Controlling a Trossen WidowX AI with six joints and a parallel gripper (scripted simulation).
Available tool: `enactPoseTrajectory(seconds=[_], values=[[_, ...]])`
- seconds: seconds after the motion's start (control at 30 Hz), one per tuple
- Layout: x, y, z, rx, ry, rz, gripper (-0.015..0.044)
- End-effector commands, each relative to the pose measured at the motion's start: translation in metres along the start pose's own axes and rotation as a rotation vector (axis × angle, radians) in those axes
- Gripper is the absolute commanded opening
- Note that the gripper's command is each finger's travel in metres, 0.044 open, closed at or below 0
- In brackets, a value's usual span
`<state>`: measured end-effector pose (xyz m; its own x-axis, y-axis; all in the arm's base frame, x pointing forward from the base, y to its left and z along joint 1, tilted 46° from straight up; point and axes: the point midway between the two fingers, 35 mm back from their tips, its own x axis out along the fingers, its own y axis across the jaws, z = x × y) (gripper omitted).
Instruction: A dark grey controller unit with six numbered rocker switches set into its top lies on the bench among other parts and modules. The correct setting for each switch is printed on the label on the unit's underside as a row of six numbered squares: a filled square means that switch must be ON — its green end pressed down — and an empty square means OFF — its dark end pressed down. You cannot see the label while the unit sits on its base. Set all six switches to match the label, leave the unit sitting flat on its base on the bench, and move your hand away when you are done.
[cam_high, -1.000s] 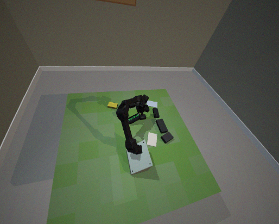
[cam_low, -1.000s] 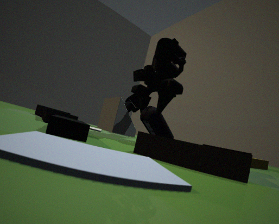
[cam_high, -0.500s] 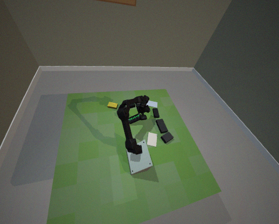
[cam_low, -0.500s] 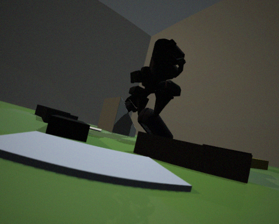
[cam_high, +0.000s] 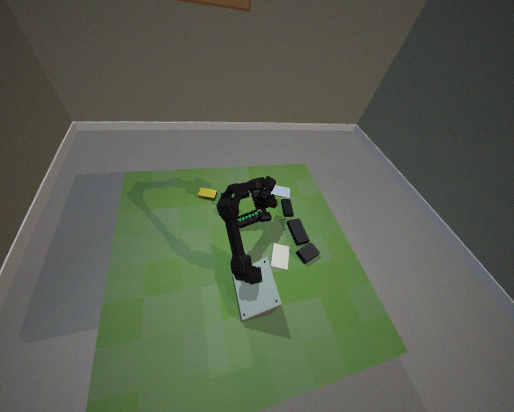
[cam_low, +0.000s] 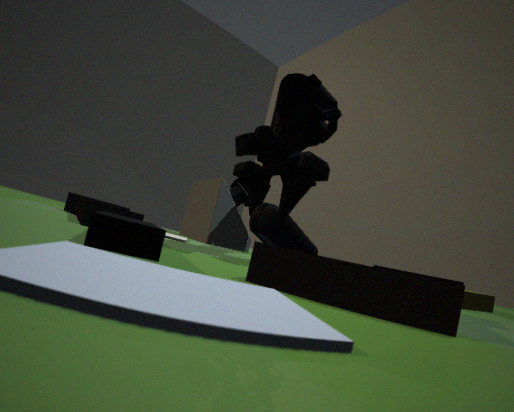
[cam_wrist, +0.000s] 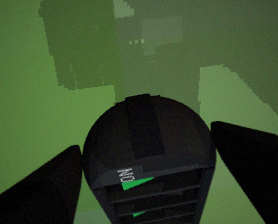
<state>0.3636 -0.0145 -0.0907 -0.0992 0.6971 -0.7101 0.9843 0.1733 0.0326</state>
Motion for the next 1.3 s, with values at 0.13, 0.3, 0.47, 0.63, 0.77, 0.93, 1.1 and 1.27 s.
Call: enactPoseTrajectory(seconds=[0.13, 0.3, 0.47, 0.63, 0.77, 0.93, 1.1, 1.27], values=[[0.006, -0.001, 0.003, -0.001, 0.004, -0.003, 0.0338], [0.009, -0.001, 0.005, -0.001, 0.004, -0.003, 0.0338], [0.012, -0.001, 0.007, -0.001, 0.004, -0.003, 0.0338], [0.016, -0.001, 0.009, -0.001, 0.004, -0.003, 0.0338], [0.018, -0.001, 0.011, -0.001, 0.004, -0.003, 0.0338], [0.022, -0.001, 0.012, -0.001, 0.004, -0.003, 0.0338], [0.025, -0.001, 0.012, -0.001, 0.004, -0.003, 0.0338], [0.029, -0.001, 0.012, -0.001, 0.004, -0.003, 0.0338]])
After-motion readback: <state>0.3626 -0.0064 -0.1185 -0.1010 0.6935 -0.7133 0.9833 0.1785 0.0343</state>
